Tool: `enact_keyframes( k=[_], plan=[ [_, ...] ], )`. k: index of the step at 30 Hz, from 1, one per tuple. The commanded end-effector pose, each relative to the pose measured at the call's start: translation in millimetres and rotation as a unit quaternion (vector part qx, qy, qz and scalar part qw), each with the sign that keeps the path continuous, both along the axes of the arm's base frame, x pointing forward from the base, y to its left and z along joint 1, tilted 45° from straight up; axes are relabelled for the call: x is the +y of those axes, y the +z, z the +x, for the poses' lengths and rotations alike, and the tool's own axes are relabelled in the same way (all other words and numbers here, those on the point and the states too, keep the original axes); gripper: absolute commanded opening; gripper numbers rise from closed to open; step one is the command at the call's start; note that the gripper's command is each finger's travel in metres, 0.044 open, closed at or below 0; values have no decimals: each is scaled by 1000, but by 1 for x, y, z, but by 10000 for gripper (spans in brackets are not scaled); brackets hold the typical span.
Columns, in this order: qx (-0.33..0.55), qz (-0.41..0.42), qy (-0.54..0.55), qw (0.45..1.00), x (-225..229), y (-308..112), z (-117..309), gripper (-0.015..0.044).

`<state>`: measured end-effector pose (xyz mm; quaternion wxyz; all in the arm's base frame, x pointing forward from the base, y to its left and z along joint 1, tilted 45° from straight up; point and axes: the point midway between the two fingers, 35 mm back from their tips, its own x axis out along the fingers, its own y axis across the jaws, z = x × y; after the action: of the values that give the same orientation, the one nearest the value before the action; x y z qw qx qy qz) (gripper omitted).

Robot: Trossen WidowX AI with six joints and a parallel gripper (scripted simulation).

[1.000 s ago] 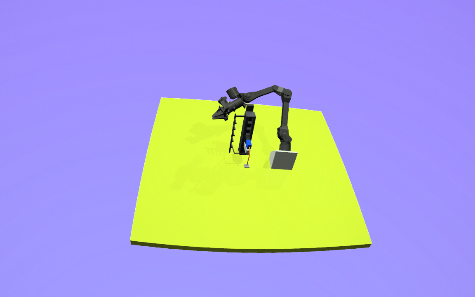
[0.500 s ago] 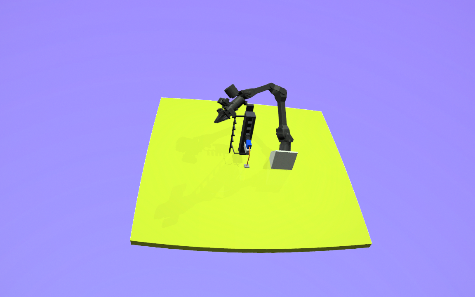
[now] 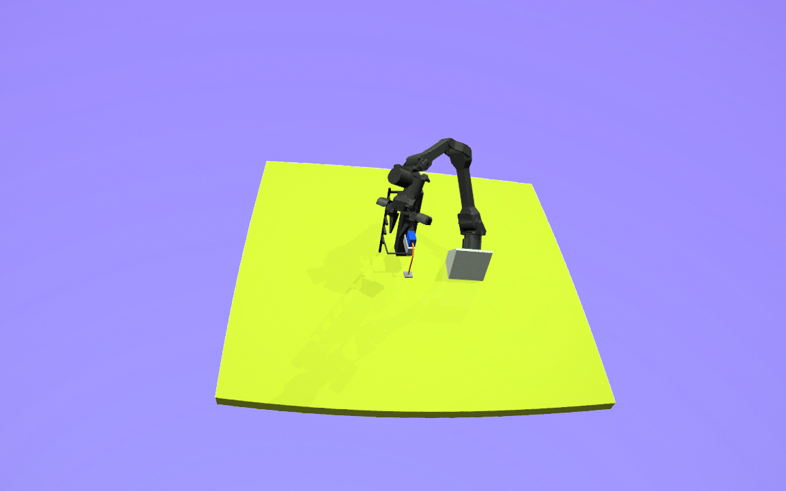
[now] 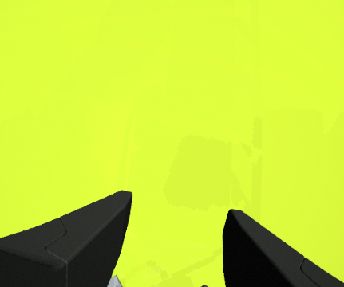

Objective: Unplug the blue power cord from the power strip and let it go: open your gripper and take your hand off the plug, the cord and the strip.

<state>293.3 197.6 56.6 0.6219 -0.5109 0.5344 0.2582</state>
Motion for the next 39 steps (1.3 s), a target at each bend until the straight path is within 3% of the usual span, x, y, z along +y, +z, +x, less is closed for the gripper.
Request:
enact_keyframes(
  k=[1,4,6,39],
  plan=[
    [122,-167,103,973,-35,-25,-39,160],
    [218,-274,174,921,-61,-28,-62,160],
    [239,-296,190,905,-67,-28,-67,160],
    [240,-297,190,905,-88,-6,-62,160]
  ],
)
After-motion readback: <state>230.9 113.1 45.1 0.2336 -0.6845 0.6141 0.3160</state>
